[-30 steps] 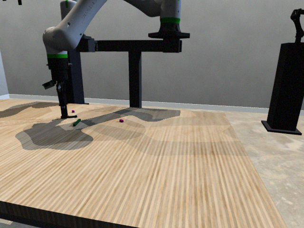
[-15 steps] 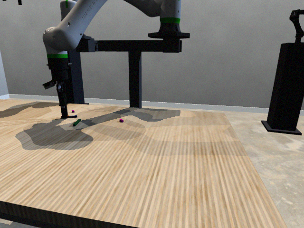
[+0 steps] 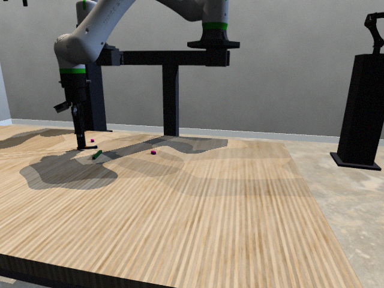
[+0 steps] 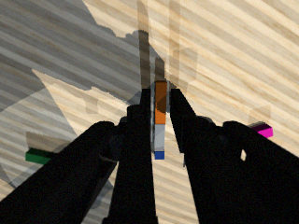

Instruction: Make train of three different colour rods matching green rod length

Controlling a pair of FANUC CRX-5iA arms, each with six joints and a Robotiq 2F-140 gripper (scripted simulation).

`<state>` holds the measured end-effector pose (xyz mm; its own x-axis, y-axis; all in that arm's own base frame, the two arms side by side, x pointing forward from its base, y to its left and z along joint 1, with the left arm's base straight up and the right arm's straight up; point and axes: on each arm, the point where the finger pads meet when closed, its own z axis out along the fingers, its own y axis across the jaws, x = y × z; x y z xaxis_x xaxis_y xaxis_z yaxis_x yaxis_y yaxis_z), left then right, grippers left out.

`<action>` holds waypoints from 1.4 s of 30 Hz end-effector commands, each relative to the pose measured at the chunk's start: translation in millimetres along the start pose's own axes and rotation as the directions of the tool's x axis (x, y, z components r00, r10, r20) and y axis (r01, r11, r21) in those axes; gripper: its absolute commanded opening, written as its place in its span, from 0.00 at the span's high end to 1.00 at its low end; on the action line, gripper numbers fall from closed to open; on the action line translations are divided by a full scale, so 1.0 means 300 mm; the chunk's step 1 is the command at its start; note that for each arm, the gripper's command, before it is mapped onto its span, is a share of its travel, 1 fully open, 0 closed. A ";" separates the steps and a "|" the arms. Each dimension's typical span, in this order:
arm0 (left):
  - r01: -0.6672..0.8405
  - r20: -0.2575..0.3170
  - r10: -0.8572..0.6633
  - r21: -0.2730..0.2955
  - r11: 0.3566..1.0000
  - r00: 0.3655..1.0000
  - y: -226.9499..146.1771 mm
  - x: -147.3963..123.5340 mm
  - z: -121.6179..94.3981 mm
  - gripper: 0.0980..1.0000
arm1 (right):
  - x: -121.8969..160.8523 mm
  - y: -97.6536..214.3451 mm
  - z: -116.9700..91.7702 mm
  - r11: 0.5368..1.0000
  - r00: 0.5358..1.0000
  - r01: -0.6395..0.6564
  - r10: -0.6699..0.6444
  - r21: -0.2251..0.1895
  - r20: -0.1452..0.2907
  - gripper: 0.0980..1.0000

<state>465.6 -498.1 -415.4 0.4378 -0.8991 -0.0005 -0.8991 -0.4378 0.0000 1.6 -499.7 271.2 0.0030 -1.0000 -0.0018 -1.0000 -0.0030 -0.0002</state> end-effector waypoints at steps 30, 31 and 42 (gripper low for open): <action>0.000 -0.002 0.000 0.001 1.000 1.000 -0.002 0.005 -0.188 0.85 | 0.001 0.000 -0.003 1.000 1.000 0.000 0.000 0.000 -0.002 0.00; 0.000 -0.002 0.000 0.001 1.000 1.000 -0.002 0.005 -0.206 0.85 | 0.001 0.000 -0.003 1.000 1.000 0.000 0.000 0.000 -0.002 0.00; 0.000 -0.002 0.000 0.001 1.000 1.000 -0.002 0.004 -0.302 0.85 | 0.001 0.000 -0.003 1.000 1.000 0.000 0.000 0.000 -0.002 0.00</action>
<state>465.7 -498.4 -332.5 0.4378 -0.8991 -0.0004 -0.8991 -0.4378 -0.0001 1.6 -499.7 271.2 0.0030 -1.0000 -0.0018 -1.0000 -0.0030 -0.0002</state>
